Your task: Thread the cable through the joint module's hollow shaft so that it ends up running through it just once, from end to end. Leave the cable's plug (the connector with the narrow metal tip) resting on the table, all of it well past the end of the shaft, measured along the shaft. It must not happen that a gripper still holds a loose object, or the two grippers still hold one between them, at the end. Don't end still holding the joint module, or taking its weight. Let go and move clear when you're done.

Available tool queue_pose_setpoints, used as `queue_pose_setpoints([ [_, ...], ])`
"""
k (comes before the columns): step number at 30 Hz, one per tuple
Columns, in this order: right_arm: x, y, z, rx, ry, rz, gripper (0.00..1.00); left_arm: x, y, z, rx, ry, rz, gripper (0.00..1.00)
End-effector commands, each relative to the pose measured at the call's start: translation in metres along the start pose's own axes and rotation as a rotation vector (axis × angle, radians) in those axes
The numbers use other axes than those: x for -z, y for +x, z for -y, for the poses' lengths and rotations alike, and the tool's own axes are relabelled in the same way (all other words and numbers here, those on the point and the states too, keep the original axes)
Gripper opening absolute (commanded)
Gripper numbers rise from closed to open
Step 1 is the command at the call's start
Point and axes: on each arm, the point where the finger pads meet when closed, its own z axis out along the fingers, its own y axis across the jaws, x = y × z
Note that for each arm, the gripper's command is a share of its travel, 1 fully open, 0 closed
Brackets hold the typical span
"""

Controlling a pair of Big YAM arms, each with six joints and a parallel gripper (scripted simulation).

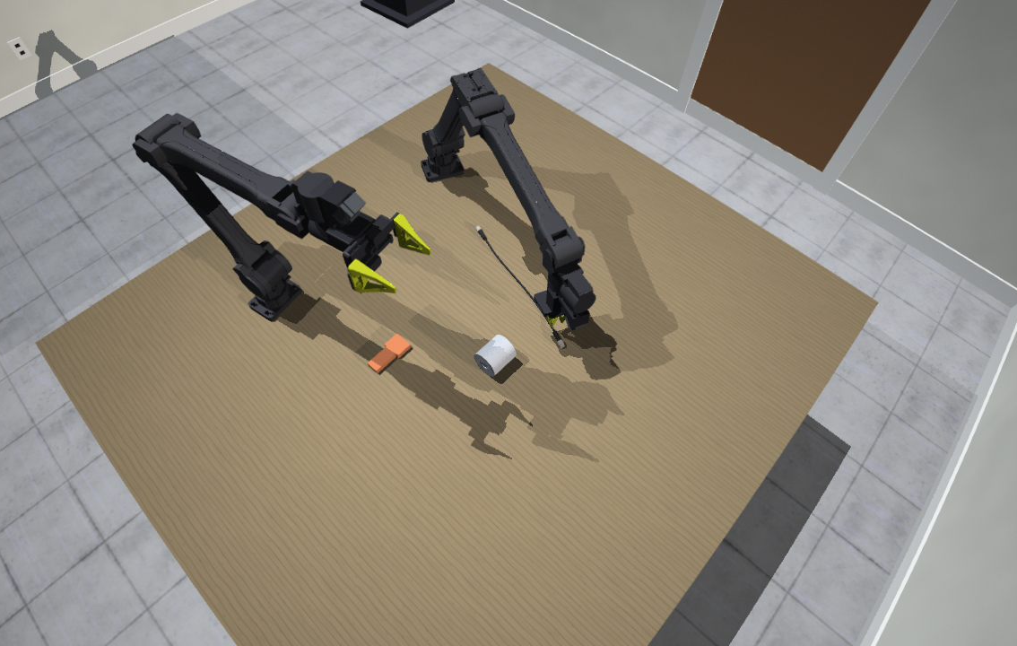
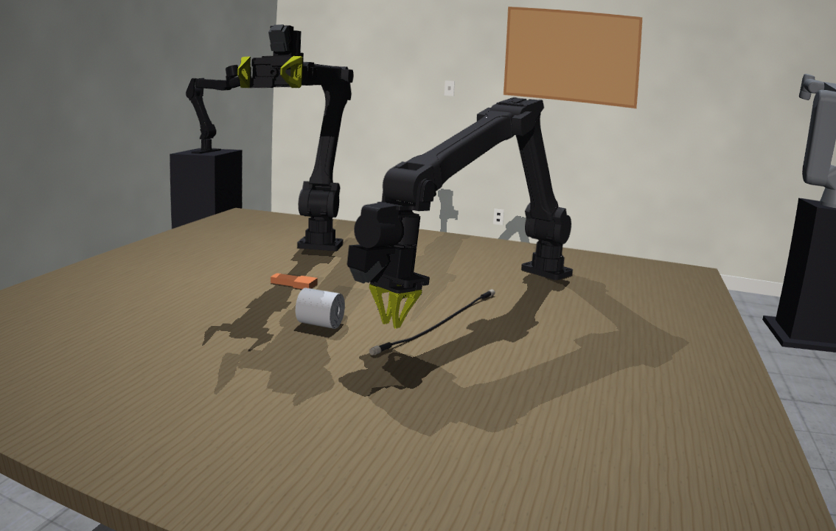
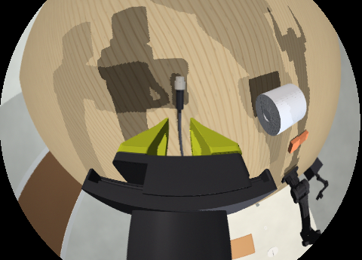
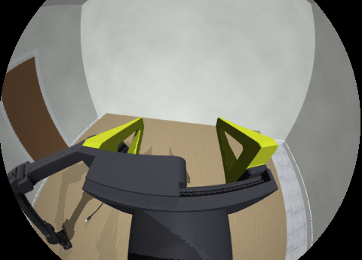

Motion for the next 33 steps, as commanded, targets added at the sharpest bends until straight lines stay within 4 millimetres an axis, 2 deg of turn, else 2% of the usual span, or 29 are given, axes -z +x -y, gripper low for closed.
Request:
queue_pose_setpoints([
  [1, -0.002, -0.024, 0.006, -0.007, 0.012, 0.034, 0.96, -0.015, -0.006, 0.008, -0.005, -0.001, 0.002, 0.27],
  [3, -0.002, -0.024, 0.006, -0.007, 0.012, 0.034, 0.96, -0.029, 0.007, 0.01, -0.006, 0.002, -0.03, 0.27],
  [5, -0.002, -0.024, 0.006, -0.007, 0.012, 0.034, 0.96, -0.025, -0.001, 0.011, -0.008, 0.0, -0.011, 0.27],
  [8, -0.002, -0.024, 0.006, -0.007, 0.012, 0.034, 0.96, -0.025, -0.001, 0.011, -0.008, 0.0, -0.012, 0.27],
  [9, -0.002, -0.024, 0.006, -0.007, 0.012, 0.034, 0.96, -0.013, -0.007, 0.004, -0.003, -0.003, 0.016, 0.27],
  [10, -0.002, -0.024, 0.006, -0.007, 0.012, 0.034, 0.96, -0.037, 0.008, 0.013, -0.007, 0.002, -0.032, 0.27],
  [11, -0.002, -0.024, 0.006, -0.007, 0.012, 0.034, 0.96, -0.032, 0.0, 0.012, -0.008, 0.0, -0.014, 0.27],
  [12, -0.002, -0.024, 0.006, -0.007, 0.012, 0.034, 0.96, -0.039, 0.007, 0.013, -0.009, 0.002, -0.03, 0.27],
  [13, -0.002, -0.024, 0.006, -0.007, 0.012, 0.034, 0.96, -0.04, 0.006, 0.012, -0.009, 0.001, -0.027, 0.27],
  [14, -0.002, -0.024, 0.006, -0.007, 0.012, 0.034, 0.96, -0.032, -0.006, 0.011, -0.007, -0.001, 0.001, 0.27],
  [17, -0.002, -0.024, 0.006, -0.007, 0.012, 0.034, 0.96, -0.049, 0.009, 0.01, -0.004, 0.001, -0.034, 0.27],
  [18, -0.002, -0.024, 0.006, -0.007, 0.012, 0.034, 0.96, -0.045, 0.002, 0.01, -0.005, 0.0, -0.017, 0.27],
  [20, -0.002, -0.024, 0.006, -0.007, 0.012, 0.034, 0.96, -0.055, 0.009, 0.012, -0.006, 0.002, -0.035, 0.27],
  [21, -0.002, -0.024, 0.006, -0.007, 0.012, 0.034, 0.96, -0.05, 0.002, 0.011, -0.006, 0.001, -0.018, 0.27],
  [25, -0.002, -0.024, 0.006, -0.007, 0.012, 0.034, 0.96, -0.053, 0.003, 0.011, -0.008, 0.001, -0.021, 0.27],
  [26, -0.002, -0.024, 0.006, -0.007, 0.012, 0.034, 0.96, -0.044, -0.005, 0.005, -0.004, -0.002, 0.004, 0.27],
  [27, -0.002, -0.024, 0.006, -0.007, 0.012, 0.034, 0.96, -0.062, 0.009, 0.013, -0.008, 0.002, -0.035, 0.27],
  [28, -0.002, -0.024, 0.006, -0.007, 0.012, 0.034, 0.96, -0.058, 0.002, 0.013, -0.009, 0.001, -0.017, 0.27],
  [31, -0.002, -0.024, 0.006, -0.007, 0.012, 0.034, 0.96, -0.051, 0.004, 0.011, -0.006, 0.001, -0.023, 0.27],
  [32, -0.002, -0.024, 0.006, -0.007, 0.012, 0.034, 0.96, -0.048, 0.004, 0.01, -0.005, 0.001, -0.021, 0.0],
  [33, -0.002, -0.024, 0.006, -0.007, 0.012, 0.034, 0.96, -0.048, 0.004, 0.01, -0.006, 0.001, -0.021, 0.0],
])
